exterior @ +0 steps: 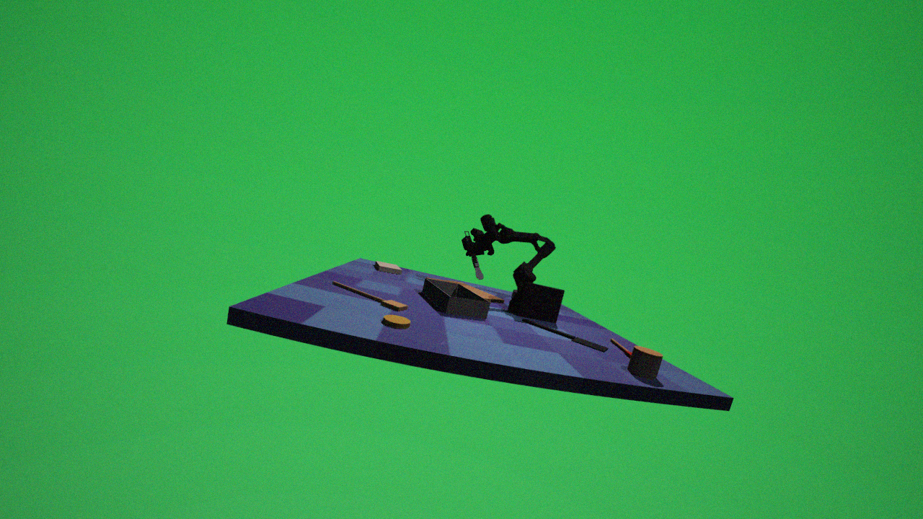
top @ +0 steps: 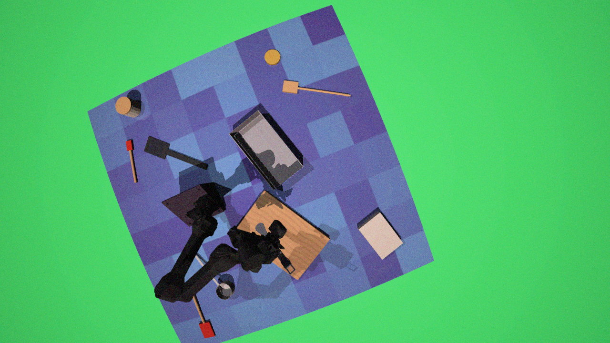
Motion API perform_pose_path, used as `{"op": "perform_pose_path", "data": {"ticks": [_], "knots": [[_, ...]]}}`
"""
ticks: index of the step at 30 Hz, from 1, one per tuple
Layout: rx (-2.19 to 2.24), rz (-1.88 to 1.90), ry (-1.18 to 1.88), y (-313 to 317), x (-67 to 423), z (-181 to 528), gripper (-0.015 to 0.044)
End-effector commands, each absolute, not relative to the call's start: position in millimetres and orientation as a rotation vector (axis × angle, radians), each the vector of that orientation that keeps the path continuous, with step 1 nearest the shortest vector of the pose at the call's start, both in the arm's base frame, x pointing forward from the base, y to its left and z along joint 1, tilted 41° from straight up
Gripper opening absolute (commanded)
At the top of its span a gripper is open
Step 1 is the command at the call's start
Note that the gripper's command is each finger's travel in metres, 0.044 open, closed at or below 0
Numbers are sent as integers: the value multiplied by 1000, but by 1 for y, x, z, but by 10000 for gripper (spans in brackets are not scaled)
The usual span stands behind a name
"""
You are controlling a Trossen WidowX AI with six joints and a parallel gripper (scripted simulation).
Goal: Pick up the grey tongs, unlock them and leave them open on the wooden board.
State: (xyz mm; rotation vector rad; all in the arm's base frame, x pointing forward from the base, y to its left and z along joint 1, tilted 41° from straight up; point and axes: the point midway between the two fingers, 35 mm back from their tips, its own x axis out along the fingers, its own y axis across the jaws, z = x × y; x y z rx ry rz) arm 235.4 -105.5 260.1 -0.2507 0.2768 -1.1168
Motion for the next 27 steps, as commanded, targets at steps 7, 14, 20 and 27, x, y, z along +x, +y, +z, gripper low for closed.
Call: {"op": "perform_pose_path", "data": {"ticks": [7,14,20,27], "knots": [[-194,-1072,358,-110,254,266,-150],[-146,-1054,443,-114,262,267,-150],[-95,-1048,524,-118,266,266,-150],[-22,-1055,625,-122,265,265,-150]]}}
